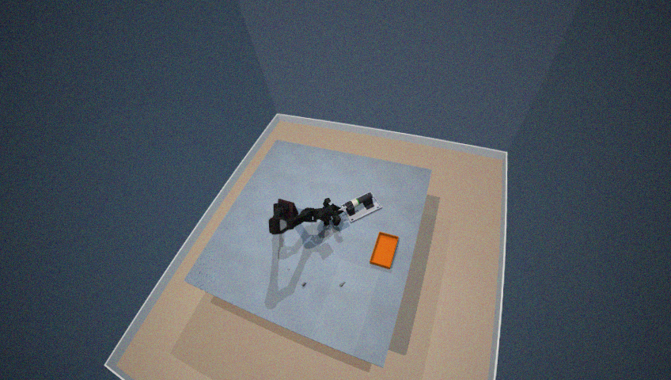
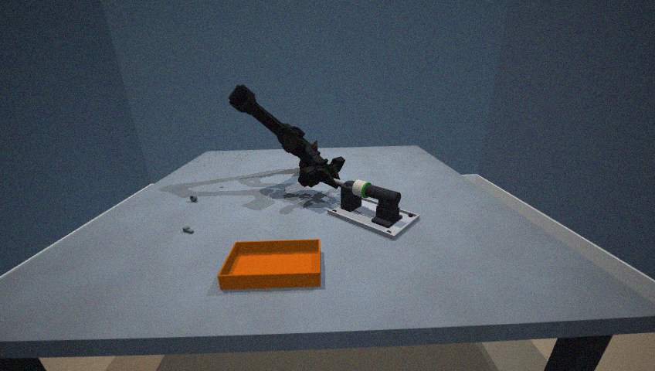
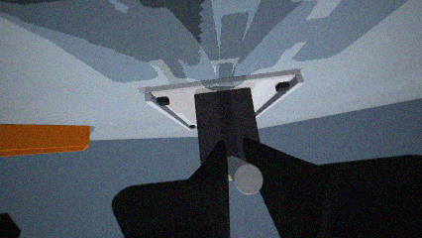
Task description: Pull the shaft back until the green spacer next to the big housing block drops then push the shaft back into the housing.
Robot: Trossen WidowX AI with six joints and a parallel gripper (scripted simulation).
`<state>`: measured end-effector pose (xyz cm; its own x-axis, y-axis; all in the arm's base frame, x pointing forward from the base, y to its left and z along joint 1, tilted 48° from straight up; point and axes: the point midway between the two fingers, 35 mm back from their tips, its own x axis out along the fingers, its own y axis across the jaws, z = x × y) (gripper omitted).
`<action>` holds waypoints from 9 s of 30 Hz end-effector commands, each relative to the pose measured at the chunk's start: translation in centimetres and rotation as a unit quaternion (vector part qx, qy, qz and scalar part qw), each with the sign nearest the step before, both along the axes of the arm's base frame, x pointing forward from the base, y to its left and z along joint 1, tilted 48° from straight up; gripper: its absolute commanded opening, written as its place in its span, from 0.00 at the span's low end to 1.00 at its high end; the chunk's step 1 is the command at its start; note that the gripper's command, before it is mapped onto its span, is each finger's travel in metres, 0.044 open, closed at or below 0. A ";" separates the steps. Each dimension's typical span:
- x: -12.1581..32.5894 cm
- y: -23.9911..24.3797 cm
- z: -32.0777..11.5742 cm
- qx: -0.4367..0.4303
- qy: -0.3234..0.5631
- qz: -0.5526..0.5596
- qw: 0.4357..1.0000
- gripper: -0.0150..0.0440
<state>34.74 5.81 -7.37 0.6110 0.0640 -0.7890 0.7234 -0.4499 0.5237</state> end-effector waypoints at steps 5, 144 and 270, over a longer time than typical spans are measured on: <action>-0.1 0.0 0.0 -0.001 0.001 0.002 1.000 0.25; -1.1 -0.8 0.8 -0.001 0.001 0.002 1.000 0.25; -1.2 -0.9 0.9 -0.001 0.001 0.002 1.000 0.25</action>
